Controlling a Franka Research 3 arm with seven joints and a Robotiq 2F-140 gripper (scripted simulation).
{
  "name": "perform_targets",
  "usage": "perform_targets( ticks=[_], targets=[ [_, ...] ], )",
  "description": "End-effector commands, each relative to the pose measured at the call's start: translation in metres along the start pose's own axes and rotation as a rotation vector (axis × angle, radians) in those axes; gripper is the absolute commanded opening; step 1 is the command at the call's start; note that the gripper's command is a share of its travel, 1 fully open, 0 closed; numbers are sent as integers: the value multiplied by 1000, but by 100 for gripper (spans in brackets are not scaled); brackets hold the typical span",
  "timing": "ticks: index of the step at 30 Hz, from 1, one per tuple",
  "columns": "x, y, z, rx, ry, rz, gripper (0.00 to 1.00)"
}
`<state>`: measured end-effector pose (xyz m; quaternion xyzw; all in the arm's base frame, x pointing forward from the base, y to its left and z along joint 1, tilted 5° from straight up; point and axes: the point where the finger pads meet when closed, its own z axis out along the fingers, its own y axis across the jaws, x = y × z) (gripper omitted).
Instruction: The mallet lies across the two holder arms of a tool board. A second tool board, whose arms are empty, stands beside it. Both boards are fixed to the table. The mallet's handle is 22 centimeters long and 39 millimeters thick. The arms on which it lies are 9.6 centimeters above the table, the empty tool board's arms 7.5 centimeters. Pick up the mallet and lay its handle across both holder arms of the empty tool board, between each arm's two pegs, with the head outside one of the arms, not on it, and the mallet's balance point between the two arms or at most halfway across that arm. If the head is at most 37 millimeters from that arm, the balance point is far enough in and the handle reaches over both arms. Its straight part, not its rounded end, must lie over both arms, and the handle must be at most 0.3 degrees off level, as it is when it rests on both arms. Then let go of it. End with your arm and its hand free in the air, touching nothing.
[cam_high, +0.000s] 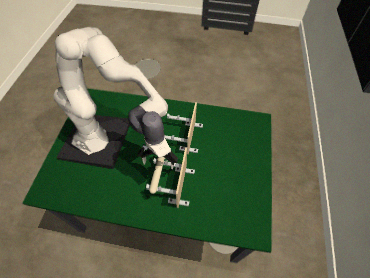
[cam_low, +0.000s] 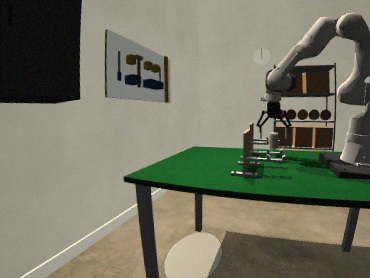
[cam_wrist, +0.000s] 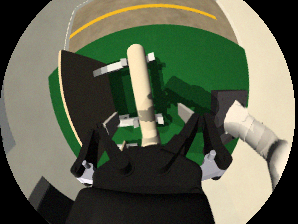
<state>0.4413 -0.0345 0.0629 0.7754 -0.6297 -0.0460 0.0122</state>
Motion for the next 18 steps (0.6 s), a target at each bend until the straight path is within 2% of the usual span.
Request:
perform_targets(
  ticks=[1,18],
  targets=[
    [2,-1,3,7,4,-5,100],
    [1,-1,10,8,3,-5,100]
  ],
)
